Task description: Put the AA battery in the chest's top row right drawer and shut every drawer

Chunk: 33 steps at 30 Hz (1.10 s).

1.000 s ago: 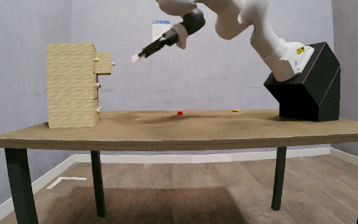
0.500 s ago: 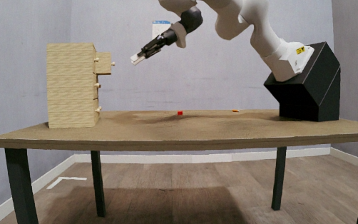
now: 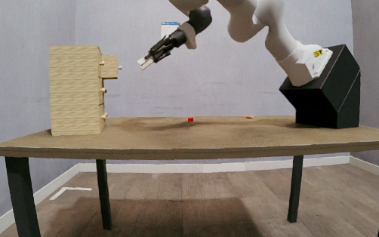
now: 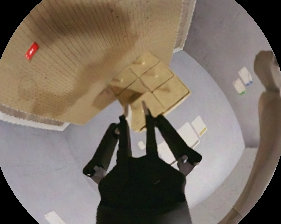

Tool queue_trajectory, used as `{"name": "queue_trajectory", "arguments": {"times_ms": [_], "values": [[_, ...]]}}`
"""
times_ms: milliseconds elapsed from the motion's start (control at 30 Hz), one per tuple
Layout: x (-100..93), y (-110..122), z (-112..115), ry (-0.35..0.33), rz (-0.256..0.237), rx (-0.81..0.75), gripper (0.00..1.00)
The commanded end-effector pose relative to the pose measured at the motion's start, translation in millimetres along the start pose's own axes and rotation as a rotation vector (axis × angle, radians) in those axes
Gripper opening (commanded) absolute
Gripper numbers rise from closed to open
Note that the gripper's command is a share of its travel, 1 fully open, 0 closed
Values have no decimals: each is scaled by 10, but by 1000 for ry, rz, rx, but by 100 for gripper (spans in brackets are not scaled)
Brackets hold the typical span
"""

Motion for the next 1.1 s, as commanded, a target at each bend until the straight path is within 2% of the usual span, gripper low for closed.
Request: {"name": "queue_trajectory", "arguments": {"times_ms": [0,1067], "values": [[3,-11,-15,21,-8,124,28],[15,34,-11,139,-41,516,28]]}}
Point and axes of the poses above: the point where the finger pads meet when closed, its own x axis out along the fingers, its own y axis across the jaws, z = x × y, the point moved 3 cm from there along -x, back along the fingers, and after that the axes turned 11 degrees about -x, right-handed, at the moved point
